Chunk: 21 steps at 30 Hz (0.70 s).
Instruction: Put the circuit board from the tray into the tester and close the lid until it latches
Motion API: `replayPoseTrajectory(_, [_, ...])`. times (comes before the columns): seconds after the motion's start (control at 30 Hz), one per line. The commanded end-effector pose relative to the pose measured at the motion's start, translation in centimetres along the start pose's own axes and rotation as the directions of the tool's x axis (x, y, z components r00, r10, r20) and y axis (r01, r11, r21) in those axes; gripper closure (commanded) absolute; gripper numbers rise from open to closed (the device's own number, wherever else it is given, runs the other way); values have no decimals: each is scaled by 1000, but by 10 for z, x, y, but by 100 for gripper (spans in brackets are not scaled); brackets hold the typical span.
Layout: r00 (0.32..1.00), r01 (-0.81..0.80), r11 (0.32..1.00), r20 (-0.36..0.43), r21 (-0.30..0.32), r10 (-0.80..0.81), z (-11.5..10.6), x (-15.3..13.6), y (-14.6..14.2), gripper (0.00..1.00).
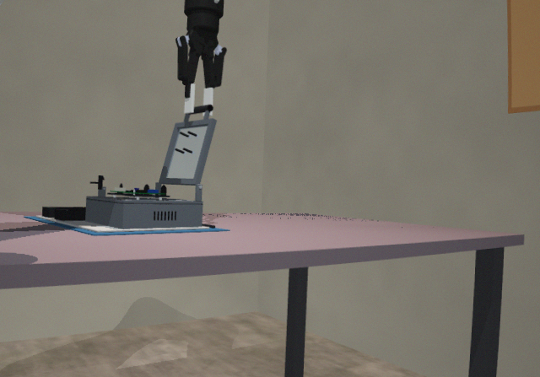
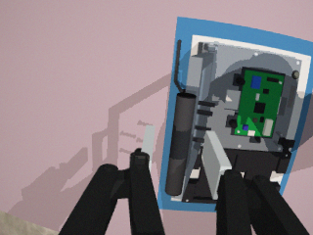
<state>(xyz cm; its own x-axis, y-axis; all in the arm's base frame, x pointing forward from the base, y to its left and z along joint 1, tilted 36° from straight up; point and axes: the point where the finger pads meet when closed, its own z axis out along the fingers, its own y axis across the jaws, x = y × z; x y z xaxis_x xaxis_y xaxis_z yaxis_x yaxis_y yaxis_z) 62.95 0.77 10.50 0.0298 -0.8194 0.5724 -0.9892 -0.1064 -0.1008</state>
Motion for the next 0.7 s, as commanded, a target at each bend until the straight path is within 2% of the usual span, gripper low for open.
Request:
replayPoseTrajectory(0.0, [1000, 0, 1000, 0, 0, 0, 0, 0, 0, 70])
replayPoseTrajectory(0.4, [1000, 0, 1000, 0, 0, 0, 0, 0, 0, 70])
replayPoseTrajectory(0.43, [1000, 0, 1000, 0, 0, 0, 0, 0, 0, 100])
replayPoseTrajectory(0.67, [1000, 0, 1000, 0, 0, 0, 0, 0, 0, 100])
